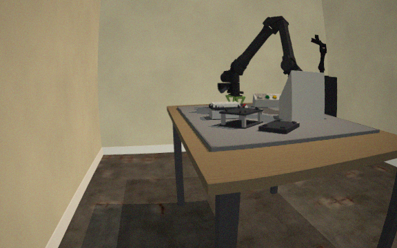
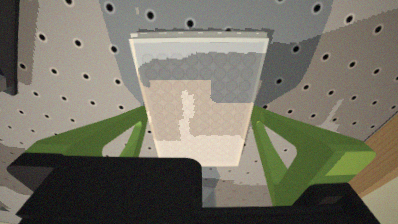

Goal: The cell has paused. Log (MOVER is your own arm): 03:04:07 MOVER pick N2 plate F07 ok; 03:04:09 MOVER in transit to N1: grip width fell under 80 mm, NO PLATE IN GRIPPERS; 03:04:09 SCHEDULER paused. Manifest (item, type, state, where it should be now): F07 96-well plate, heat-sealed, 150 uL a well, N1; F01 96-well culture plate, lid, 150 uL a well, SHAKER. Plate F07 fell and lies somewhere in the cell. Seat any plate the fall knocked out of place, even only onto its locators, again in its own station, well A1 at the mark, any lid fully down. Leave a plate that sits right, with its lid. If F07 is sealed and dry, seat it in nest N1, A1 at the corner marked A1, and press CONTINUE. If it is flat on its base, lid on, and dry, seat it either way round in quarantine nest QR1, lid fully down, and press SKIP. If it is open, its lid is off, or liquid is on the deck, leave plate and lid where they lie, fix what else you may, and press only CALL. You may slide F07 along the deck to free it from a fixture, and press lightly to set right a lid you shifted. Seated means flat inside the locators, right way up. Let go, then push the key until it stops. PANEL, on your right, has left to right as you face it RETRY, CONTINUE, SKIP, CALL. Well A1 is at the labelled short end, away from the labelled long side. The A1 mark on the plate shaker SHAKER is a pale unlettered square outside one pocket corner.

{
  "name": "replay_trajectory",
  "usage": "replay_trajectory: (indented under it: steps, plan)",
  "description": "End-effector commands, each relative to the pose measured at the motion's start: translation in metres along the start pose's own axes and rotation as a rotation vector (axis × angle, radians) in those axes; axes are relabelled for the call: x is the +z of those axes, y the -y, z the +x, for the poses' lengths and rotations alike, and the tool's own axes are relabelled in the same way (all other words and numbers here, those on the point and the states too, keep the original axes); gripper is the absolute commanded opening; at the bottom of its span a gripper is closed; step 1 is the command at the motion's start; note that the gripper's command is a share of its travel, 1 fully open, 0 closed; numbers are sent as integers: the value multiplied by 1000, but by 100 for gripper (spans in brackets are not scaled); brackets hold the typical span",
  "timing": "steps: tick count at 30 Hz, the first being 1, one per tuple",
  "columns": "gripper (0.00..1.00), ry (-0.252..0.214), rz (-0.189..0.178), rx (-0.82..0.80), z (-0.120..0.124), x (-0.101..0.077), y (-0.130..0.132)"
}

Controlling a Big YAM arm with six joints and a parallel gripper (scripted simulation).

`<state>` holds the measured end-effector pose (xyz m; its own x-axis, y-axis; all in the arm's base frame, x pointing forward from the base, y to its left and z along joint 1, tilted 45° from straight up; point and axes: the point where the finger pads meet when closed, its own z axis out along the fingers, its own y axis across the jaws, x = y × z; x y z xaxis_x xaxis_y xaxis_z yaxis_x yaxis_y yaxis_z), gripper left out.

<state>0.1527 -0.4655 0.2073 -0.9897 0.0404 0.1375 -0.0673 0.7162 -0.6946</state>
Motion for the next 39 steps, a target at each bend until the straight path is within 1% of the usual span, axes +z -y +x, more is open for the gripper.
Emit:
replay_trajectory:
  steps: [1,2,36,37,39]
  plan:
    - [100,14,26,4,-3,-9,12]
    - [0,14,26,4,-3,-9,12]
    - [0,14,26,4,-3,-9,12]
    - [0,19,22,-16,-4,-15,5]
    - [0,21,21,-17,-5,-17,4]
